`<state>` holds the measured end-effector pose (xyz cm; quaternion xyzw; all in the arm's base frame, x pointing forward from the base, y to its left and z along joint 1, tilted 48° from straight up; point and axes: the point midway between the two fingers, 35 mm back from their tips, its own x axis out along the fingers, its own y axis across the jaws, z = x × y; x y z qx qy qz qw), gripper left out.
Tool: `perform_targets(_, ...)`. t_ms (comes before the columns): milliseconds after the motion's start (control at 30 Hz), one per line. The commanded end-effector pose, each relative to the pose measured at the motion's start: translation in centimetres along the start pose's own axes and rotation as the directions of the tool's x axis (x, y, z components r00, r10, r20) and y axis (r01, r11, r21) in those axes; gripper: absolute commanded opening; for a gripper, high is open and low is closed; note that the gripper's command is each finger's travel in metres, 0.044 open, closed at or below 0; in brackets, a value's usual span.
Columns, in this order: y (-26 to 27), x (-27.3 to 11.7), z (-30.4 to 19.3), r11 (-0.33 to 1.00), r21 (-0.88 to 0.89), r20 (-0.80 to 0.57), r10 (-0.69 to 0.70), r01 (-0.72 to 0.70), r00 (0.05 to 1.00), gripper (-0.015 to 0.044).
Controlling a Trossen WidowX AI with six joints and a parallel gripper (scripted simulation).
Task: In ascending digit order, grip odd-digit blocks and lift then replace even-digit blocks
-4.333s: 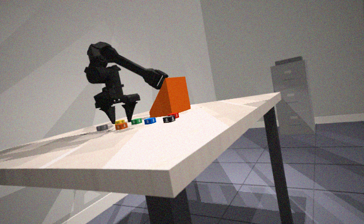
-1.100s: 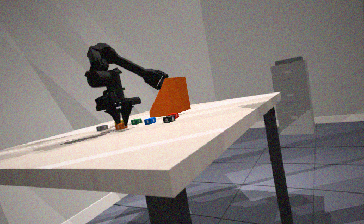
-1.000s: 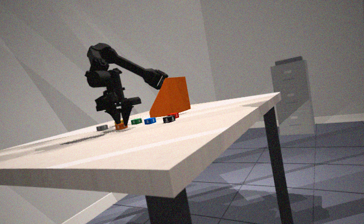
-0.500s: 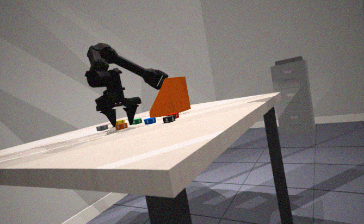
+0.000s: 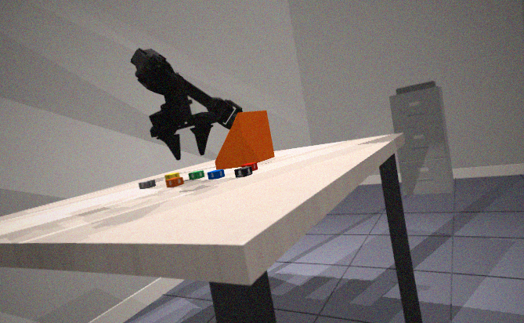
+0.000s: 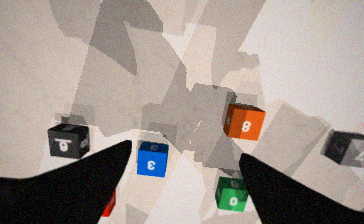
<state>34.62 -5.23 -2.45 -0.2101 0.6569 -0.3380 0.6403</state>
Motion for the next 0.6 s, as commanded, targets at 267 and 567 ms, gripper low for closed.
perform_targets(267, 16.4, -5.4, -9.9, 1.0, -0.014, -0.009, -0.017, 0.017, 1.0, 0.04)
perform_targets(567, 17.1, -5.6, -10.8, 1.0, -0.011, -0.009, -0.025, 0.025, 1.0, 0.04)
